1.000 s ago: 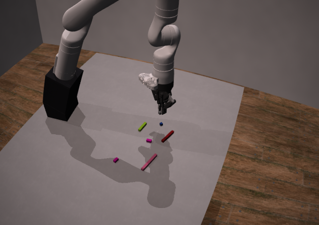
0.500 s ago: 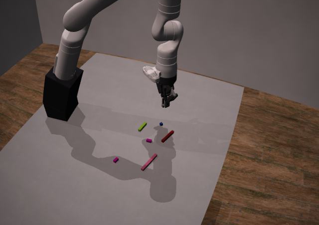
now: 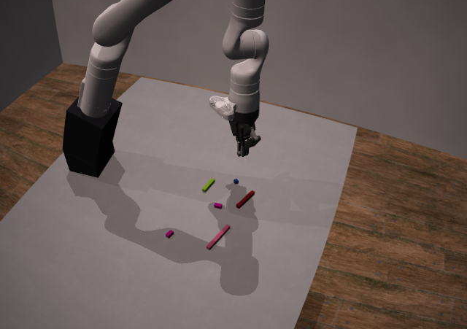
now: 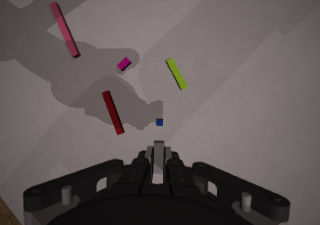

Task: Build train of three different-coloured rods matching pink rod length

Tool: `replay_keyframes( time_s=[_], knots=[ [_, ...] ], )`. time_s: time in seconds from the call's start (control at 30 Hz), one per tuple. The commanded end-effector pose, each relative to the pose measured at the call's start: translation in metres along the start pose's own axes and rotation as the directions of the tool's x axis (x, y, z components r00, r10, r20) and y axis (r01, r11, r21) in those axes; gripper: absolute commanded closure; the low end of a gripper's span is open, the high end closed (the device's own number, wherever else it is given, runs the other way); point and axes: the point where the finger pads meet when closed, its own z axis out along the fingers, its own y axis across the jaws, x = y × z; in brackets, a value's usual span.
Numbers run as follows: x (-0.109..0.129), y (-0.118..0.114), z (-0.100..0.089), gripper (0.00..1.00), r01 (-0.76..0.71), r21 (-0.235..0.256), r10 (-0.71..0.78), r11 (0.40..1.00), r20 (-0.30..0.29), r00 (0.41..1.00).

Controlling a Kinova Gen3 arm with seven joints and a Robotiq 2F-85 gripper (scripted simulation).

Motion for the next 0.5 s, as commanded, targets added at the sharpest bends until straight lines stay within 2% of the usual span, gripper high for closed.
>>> replay_keyframes(
  time_s=[0.0, 0.27, 0.47],
  knots=[
    [0.0, 0.0, 0.0, 0.95, 0.0, 0.001, 0.0, 1.0, 0.001, 1.0],
    [-0.001, 0.0, 0.008, 0.95, 0.0, 0.0, 0.0, 1.0, -0.001, 1.0],
    [-0.001, 0.0, 0.025, 0.95, 0.0, 0.0, 0.0, 1.0, -0.001, 1.0]
  ],
)
